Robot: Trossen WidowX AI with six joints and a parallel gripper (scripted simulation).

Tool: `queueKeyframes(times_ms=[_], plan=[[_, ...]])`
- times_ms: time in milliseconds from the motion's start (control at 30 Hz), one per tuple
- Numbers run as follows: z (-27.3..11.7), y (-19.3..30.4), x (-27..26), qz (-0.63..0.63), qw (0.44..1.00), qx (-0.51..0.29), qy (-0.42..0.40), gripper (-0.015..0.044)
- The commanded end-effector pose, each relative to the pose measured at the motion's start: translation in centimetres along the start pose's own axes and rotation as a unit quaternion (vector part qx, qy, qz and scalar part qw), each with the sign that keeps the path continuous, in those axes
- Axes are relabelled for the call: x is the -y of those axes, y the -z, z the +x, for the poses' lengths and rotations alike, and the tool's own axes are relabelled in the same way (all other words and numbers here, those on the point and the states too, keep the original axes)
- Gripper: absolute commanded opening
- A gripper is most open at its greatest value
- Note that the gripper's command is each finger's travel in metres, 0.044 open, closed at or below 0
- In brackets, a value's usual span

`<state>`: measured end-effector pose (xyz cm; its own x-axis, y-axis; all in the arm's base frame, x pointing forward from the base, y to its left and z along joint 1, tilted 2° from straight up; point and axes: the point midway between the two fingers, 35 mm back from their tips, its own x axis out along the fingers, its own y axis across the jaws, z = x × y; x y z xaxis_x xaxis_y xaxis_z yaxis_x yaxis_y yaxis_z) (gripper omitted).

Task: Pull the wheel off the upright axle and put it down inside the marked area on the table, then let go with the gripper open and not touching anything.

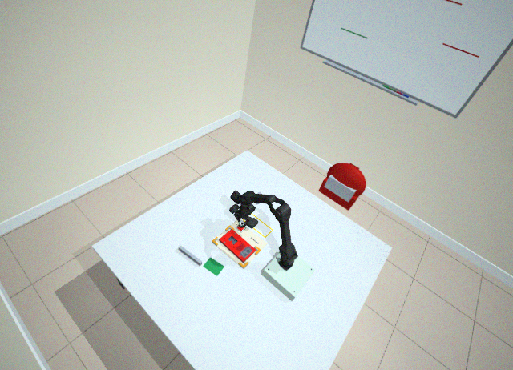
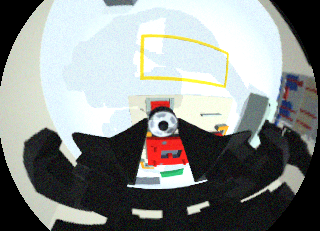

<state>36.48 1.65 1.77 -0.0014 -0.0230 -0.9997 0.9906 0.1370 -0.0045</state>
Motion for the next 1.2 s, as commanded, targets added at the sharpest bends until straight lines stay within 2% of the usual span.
queueKeyframes(times_ms=[0, 1167], plan=[[-0.3, 0.0, -0.1, 0.0, 1.0, 0.0, -0.002, 0.0], [-1.5, 0.0, -0.1, 0.0, 1.0, -0.001, -0.003, 0.0]])
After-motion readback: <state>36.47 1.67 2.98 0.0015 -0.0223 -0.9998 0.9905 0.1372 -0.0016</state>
